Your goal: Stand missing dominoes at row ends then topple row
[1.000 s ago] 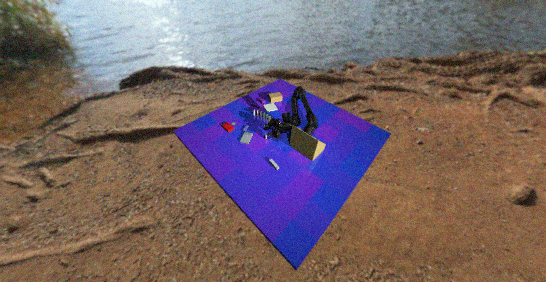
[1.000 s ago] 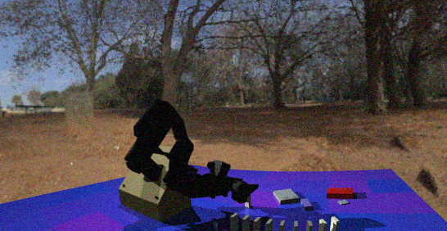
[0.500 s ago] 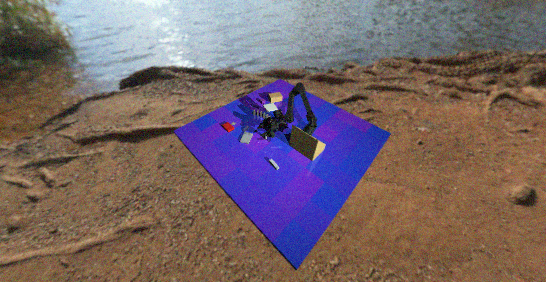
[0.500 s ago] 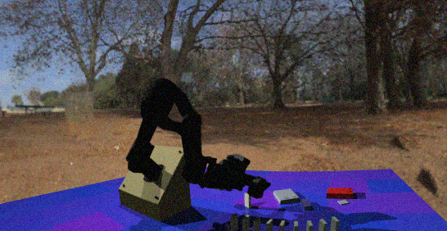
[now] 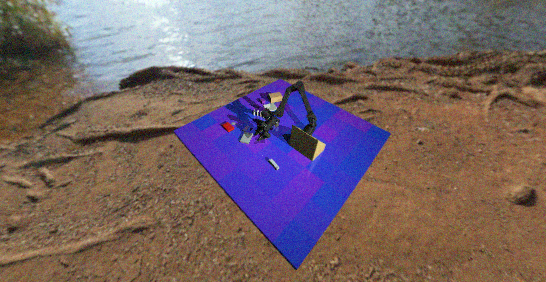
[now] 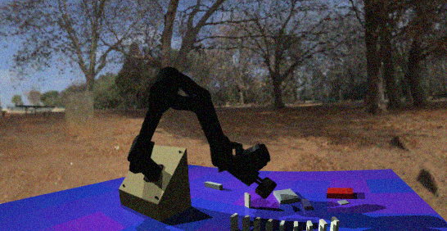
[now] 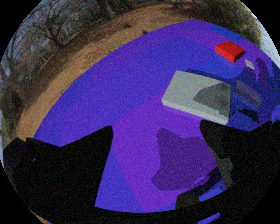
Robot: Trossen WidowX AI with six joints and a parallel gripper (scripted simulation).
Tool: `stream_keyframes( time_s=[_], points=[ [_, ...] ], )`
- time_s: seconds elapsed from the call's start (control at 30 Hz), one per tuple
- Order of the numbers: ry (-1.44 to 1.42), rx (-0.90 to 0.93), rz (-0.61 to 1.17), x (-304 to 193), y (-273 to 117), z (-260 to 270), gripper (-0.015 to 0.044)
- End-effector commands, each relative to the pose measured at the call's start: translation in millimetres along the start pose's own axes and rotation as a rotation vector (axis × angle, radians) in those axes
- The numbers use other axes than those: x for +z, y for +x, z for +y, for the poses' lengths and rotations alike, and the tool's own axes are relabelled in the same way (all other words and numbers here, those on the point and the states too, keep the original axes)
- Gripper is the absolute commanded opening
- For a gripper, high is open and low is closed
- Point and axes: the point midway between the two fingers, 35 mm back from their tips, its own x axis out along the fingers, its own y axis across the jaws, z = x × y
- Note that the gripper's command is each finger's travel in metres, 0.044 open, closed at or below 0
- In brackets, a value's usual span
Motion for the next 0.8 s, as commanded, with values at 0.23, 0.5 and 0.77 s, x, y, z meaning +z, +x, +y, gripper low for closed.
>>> stream_keyframes(
  time_s=[0.23, 0.5, 0.77],
  points=[
    [0.032, -0.253, 0.674, 19, -53, 4, 0.044],
    [-0.031, -0.331, 0.852, 18, -90, 7, 0.044],
    [-0.031, -0.331, 0.852, 18, -90, 7, 0.044]
  ],
)
